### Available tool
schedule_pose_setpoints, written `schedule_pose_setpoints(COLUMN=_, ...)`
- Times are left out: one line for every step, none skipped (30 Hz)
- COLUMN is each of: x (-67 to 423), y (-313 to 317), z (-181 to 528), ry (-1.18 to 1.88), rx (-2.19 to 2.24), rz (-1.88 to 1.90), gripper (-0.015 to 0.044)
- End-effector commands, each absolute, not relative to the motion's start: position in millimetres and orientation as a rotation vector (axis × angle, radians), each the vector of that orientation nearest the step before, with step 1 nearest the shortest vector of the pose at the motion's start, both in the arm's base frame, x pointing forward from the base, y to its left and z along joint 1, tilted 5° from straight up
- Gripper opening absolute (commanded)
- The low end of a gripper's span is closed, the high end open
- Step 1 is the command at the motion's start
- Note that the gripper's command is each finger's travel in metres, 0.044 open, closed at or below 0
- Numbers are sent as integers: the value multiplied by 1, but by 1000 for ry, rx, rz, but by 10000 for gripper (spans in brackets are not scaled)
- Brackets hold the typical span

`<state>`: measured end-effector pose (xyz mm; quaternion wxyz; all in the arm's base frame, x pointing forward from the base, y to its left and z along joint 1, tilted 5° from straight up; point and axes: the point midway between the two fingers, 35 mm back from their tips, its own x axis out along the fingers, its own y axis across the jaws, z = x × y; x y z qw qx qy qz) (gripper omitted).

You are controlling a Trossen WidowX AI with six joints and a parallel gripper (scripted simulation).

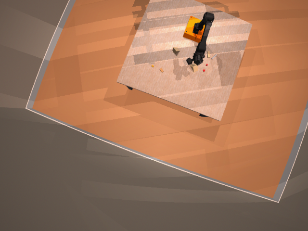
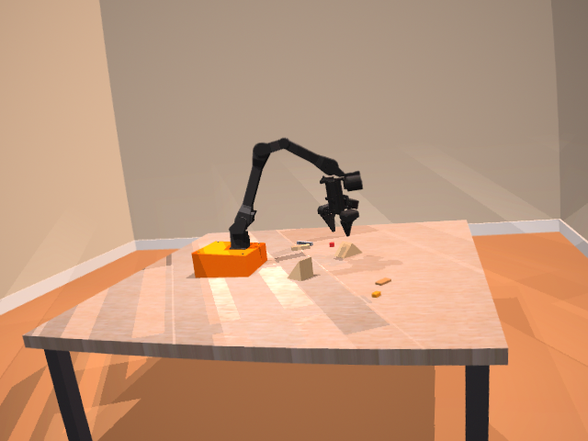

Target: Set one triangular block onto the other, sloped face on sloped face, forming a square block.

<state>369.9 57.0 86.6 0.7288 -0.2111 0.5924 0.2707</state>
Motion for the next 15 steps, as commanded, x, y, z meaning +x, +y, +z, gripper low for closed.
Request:
schedule_pose_setpoints(x=363, y=49, z=71, ry=1109, rx=-372, rz=654, gripper=440)
schedule_pose_setpoints(x=362, y=47, z=69, ry=1066, rx=-358, rz=663, gripper=440)
schedule_pose_setpoints(x=360, y=45, z=67, ry=1022, rx=-346, rz=671, gripper=440)
schedule_pose_setpoints(x=357, y=43, z=66, ry=977, rx=-335, rz=678, gripper=440)
schedule_pose_setpoints(x=354, y=41, z=65, ry=932, rx=-327, rz=686, gripper=440)
schedule_pose_setpoints(x=351, y=40, z=64, ry=887, rx=-320, rz=692, gripper=440)
schedule_pose_setpoints(x=348, y=38, z=63, ry=842, rx=-314, rz=699, gripper=440)
schedule_pose_setpoints(x=344, y=37, z=63, ry=796, rx=-311, rz=705, gripper=440)
schedule_pose_setpoints(x=339, y=36, z=62, ry=751, rx=-309, rz=711, gripper=440)
schedule_pose_setpoints(x=334, y=34, z=62, ry=705, rx=-309, rz=716, gripper=440)
schedule_pose_setpoints(x=330, y=34, z=62, ry=668, rx=-310, rz=720, gripper=440)
schedule_pose_setpoints(x=327, y=33, z=62, ry=645, rx=-311, rz=722, gripper=440)
schedule_pose_setpoints(x=327, y=33, z=62, ry=638, rx=-311, rz=723, gripper=440)
schedule_pose_setpoints(x=327, y=33, z=62, ry=638, rx=-311, rz=723, gripper=440)
schedule_pose_setpoints(x=327, y=33, z=62, ry=638, rx=-311, rz=723, gripper=440)
